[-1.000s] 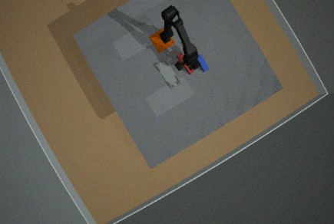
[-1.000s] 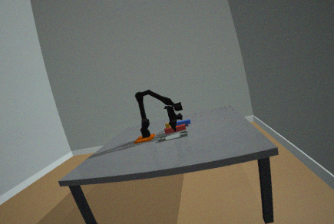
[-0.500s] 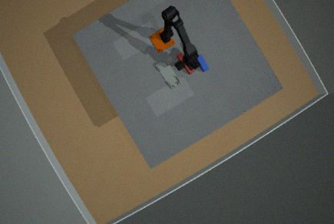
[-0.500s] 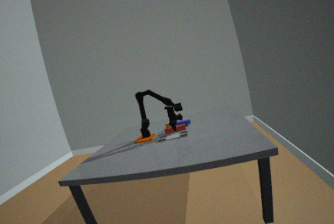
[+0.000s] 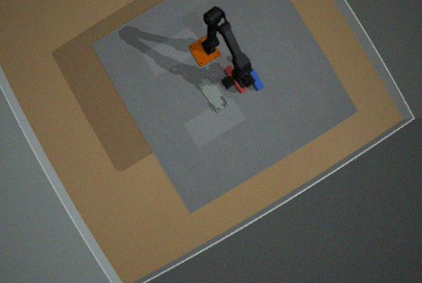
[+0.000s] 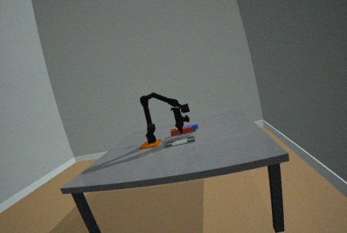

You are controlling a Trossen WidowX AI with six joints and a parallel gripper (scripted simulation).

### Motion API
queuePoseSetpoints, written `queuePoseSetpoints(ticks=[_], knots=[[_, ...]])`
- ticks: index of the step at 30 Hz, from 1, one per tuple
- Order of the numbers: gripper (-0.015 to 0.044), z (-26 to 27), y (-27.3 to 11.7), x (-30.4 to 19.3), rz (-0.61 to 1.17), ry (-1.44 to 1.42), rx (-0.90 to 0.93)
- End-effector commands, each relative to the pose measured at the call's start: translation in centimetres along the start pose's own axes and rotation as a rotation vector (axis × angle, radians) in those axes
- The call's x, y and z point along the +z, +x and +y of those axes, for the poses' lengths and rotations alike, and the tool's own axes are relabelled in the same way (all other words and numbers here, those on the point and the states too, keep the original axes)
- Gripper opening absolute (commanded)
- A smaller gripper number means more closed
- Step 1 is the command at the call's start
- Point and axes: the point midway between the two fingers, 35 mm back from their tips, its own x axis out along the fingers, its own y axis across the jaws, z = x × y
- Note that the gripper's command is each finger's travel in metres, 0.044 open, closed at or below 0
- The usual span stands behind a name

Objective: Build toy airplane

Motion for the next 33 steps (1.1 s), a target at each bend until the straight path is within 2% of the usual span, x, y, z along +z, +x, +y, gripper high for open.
queuePoseSetpoints(ticks=[1,33], knots=[[0.0,0.1,-1.2,0.1,-0.003,0.0,0.005],[0.0,0.0,-10.4,-0.5,-0.003,0.006,-0.003]])
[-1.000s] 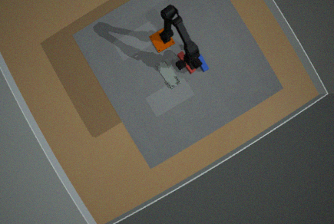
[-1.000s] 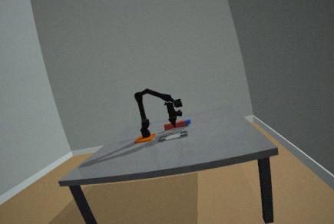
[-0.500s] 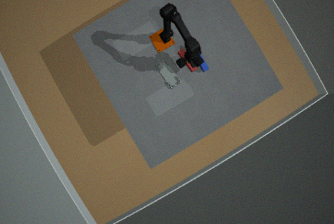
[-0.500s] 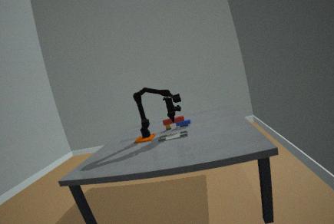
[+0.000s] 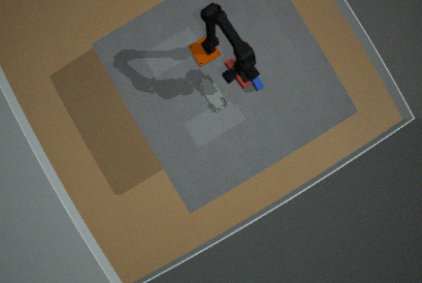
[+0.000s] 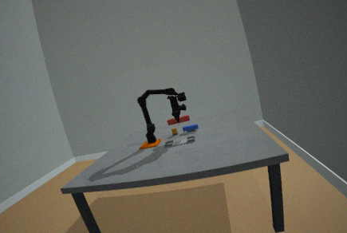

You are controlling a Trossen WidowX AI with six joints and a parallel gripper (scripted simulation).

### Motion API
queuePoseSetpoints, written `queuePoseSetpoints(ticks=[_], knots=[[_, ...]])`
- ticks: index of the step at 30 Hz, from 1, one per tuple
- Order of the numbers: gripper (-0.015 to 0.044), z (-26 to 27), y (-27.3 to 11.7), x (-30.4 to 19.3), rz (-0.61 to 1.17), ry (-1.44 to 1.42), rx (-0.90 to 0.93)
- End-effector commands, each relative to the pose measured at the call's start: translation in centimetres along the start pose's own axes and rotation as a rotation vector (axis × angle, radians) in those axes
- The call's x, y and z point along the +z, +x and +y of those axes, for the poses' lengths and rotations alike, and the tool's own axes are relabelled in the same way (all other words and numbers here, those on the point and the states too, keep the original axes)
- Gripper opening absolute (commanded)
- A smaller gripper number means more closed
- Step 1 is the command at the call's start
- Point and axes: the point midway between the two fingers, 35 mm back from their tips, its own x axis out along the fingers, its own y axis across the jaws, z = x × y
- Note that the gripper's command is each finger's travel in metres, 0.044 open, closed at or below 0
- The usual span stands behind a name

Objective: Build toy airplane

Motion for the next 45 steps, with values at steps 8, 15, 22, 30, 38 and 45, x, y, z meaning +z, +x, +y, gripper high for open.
queuePoseSetpoints(ticks=[8,15,22,30,38,45], knots=[[0.0,-1.9,0.1,0.2,-0.002,-0.001,-0.008],[0.0,-4.0,0.9,0.4,0.0,-0.006,-0.011],[0.0,-6.1,1.8,0.4,0.002,-0.011,-0.013],[0.0,-8.5,2.8,0.2,0.002,-0.024,-0.015],[0.0,-10.8,3.7,-0.3,0.001,-0.038,-0.016],[0.0,-12.9,4.5,-0.9,0.001,-0.049,-0.018]])
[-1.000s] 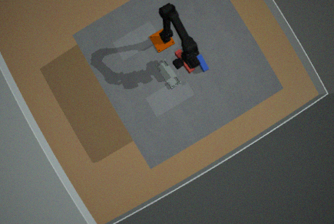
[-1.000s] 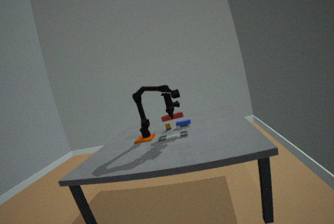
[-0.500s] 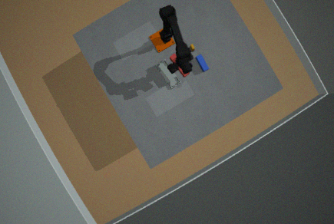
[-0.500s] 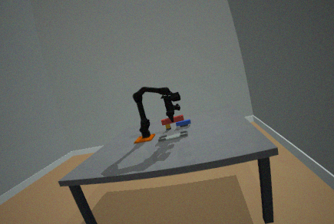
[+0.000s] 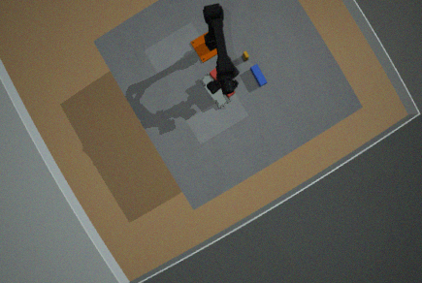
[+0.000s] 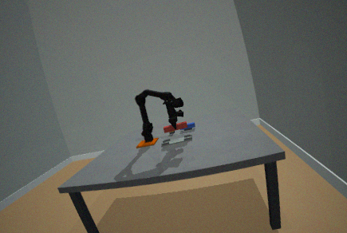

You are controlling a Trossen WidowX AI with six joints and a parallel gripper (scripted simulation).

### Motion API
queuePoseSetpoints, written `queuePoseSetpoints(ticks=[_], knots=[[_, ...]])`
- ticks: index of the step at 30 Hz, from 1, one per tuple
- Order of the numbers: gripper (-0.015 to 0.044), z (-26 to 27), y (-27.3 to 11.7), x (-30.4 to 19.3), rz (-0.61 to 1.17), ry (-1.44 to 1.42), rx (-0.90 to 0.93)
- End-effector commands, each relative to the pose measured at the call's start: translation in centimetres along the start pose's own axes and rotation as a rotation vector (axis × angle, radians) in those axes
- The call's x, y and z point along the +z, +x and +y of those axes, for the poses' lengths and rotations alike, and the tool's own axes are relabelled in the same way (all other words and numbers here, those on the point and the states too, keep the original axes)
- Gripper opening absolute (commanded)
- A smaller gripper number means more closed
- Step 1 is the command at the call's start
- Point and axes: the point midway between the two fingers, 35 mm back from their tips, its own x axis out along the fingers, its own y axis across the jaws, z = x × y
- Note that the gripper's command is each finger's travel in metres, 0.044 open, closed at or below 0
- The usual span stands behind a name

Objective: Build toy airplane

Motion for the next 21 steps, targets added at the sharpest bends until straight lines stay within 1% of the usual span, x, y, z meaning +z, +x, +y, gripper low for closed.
queuePoseSetpoints(ticks=[1,13,20,21], knots=[[0.0,-1.1,0.6,-0.5,0.003,-0.012,0.001],[0.0,-4.0,1.9,-1.9,0.002,-0.03,-0.002],[0.0184,-4.0,1.9,-1.9,0.002,-0.03,-0.002],[0.0195,-4.0,1.9,-1.9,0.002,-0.03,-0.002]])
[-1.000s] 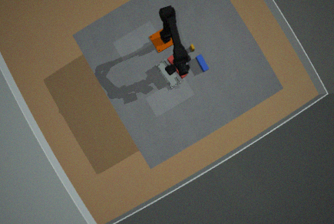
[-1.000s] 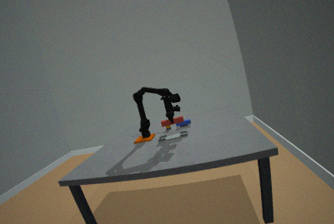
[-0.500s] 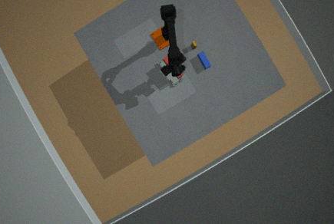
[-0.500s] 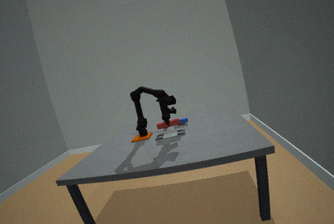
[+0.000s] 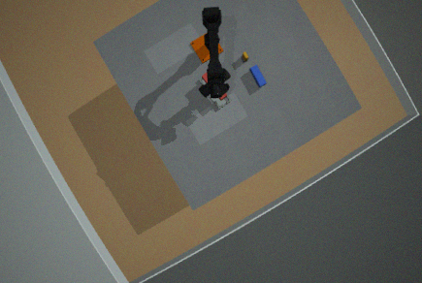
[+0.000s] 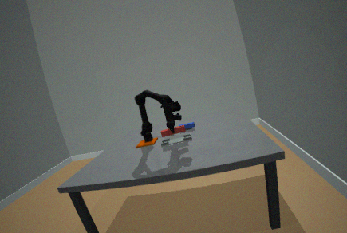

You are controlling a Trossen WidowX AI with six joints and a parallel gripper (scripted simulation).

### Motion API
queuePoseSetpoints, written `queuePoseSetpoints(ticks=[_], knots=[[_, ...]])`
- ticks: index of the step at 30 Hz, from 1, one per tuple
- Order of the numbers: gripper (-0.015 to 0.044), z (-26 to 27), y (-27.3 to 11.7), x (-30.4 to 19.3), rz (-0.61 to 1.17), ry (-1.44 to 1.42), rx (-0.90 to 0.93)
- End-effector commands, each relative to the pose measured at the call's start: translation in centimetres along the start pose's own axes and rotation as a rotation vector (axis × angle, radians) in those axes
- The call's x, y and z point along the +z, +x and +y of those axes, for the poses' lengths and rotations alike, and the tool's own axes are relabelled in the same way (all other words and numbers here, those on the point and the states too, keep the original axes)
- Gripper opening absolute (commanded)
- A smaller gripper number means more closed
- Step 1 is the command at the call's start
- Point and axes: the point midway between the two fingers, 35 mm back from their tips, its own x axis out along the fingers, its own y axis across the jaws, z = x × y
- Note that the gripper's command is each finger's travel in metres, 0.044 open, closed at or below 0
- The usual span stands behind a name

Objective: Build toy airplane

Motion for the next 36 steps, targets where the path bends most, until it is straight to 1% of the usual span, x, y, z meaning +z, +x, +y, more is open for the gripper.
queuePoseSetpoints(ticks=[1,13,36], knots=[[0.0195,0.0,0.0,0.0,-0.002,-0.006,0.0],[0.0195,0.0,0.2,0.0,-0.002,-0.006,0.0],[0.0195,0.0,3.9,0.1,-0.002,-0.006,0.001]])
